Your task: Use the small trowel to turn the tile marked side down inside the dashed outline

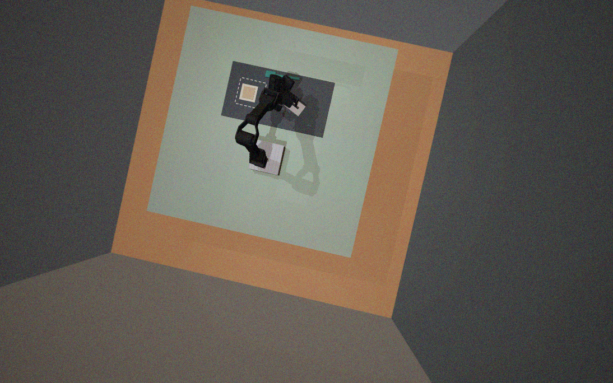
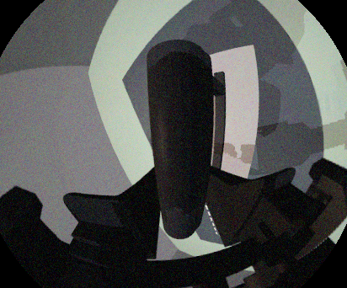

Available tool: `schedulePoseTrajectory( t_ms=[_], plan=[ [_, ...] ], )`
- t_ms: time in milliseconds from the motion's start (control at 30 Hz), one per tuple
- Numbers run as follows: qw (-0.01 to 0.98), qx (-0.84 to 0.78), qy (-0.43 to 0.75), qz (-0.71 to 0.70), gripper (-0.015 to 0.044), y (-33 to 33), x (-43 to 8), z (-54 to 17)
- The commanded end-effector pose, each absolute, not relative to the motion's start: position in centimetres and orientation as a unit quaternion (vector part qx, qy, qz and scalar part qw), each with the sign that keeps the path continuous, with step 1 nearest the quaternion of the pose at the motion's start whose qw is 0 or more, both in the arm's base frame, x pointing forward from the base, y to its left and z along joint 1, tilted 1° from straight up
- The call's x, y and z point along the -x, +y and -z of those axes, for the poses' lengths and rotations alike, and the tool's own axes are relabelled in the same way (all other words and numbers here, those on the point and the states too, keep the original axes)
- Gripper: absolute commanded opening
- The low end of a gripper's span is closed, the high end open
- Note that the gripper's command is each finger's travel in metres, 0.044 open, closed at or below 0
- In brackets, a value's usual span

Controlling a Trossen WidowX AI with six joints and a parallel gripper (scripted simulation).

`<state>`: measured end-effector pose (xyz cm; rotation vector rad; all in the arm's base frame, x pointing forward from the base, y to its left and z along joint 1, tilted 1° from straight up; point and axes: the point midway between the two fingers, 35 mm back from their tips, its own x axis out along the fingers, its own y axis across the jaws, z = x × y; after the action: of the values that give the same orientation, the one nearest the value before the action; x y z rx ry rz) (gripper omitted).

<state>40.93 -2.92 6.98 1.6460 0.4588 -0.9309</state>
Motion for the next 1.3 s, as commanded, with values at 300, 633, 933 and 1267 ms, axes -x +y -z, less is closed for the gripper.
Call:
schedulePoseTrajectory(
  t_ms=[300, 633, 933, 1267],
  plan=[
    [0.459, -0.715, 0.062, 0.524, 0.0, -7.8, -41.9, -6.1],
    [0.383, -0.701, -0.065, 0.598, 0.0, -11.5, -41.9, -5.5],
    [0.326, -0.673, -0.194, 0.635, 0.0, -14.8, -41.6, -5.3],
    [0.289, -0.637, -0.318, 0.64, 0.0, -17.7, -41.2, -5.6]
  ],
)
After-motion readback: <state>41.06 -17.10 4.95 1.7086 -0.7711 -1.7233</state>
